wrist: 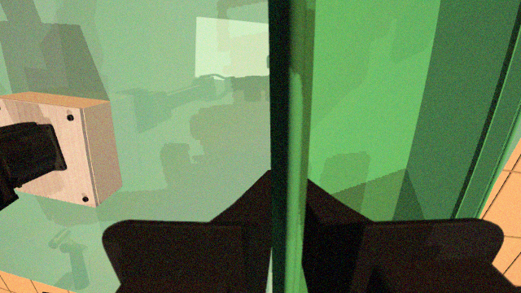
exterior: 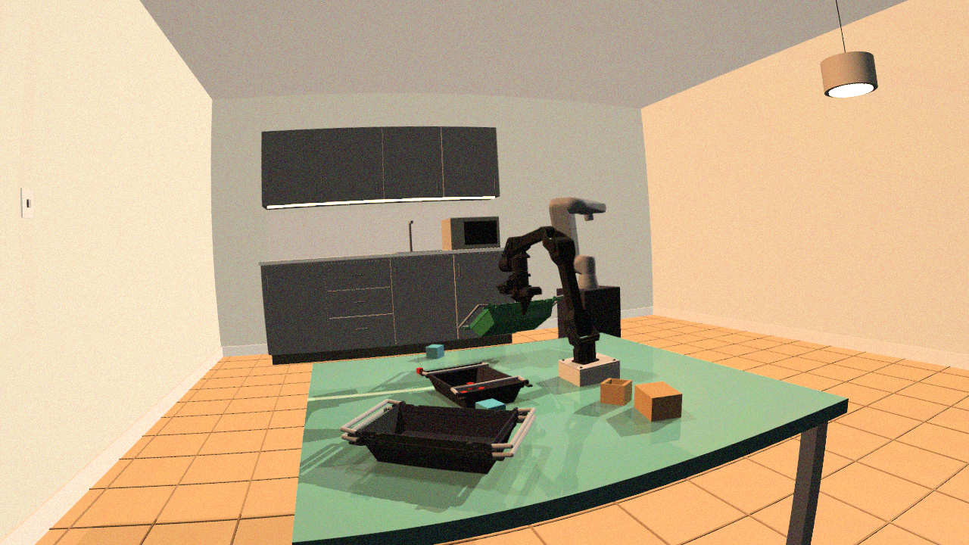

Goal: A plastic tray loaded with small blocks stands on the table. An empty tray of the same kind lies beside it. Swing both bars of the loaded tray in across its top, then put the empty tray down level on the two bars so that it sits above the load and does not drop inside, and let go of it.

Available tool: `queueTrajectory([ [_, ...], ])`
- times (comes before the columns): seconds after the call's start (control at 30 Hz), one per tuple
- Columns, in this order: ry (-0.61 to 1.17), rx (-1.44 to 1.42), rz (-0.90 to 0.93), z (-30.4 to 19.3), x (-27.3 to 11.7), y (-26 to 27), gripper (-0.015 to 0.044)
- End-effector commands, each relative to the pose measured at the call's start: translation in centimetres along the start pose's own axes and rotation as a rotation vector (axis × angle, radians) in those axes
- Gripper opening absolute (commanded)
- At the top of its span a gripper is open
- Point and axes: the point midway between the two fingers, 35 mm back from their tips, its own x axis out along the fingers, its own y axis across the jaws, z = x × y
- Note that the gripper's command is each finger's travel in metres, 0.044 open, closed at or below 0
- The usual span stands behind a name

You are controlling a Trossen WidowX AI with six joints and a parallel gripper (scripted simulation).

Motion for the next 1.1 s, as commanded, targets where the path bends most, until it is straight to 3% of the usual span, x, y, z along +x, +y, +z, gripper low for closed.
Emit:
queueTrajectory([
  [0.0, 0.000, -0.006, -0.035, 0.0, -0.9, -0.4, 0.0000],
  [0.8, 0.000, -0.008, -0.035, 0.1, -0.9, -0.4, 0.0000],
  [1.07, 0.002, -0.110, -0.033, 2.9, -0.8, 0.0, 0.0000],
])
